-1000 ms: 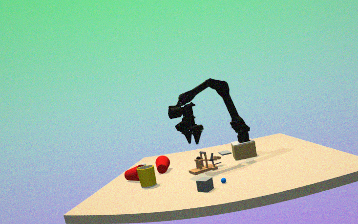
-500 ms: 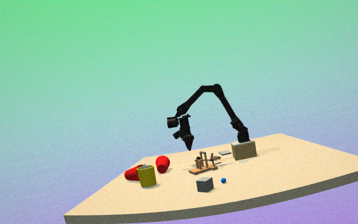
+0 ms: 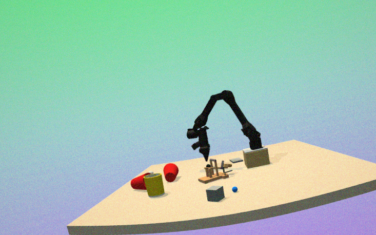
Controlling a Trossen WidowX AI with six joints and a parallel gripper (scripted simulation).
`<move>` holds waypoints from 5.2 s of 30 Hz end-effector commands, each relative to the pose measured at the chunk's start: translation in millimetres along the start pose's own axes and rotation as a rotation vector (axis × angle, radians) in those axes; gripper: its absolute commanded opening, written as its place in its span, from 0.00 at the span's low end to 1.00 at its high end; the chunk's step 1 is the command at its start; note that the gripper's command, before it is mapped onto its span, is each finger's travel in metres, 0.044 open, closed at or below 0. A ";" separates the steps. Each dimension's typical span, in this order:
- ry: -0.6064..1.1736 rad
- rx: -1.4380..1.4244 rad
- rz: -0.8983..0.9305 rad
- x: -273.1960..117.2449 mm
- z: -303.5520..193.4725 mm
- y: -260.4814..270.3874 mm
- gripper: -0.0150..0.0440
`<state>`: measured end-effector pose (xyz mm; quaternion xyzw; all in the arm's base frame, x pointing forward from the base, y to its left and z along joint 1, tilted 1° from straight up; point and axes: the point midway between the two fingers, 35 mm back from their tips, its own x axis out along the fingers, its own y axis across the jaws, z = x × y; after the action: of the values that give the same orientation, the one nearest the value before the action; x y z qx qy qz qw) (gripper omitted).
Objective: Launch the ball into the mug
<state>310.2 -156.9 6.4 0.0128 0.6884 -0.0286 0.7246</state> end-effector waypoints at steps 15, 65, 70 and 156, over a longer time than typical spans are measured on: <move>0.007 -0.006 0.008 28.3 -2.3 1.8 0.76; 0.015 -0.019 0.011 -78.2 -2.9 0.8 0.25; 0.043 -0.064 0.026 -73.4 -1.3 31.3 0.25; 0.345 -0.520 -0.049 -18.4 -119.5 251.7 0.65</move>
<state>205.0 101.6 12.9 -0.1847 0.7855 0.1335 0.5753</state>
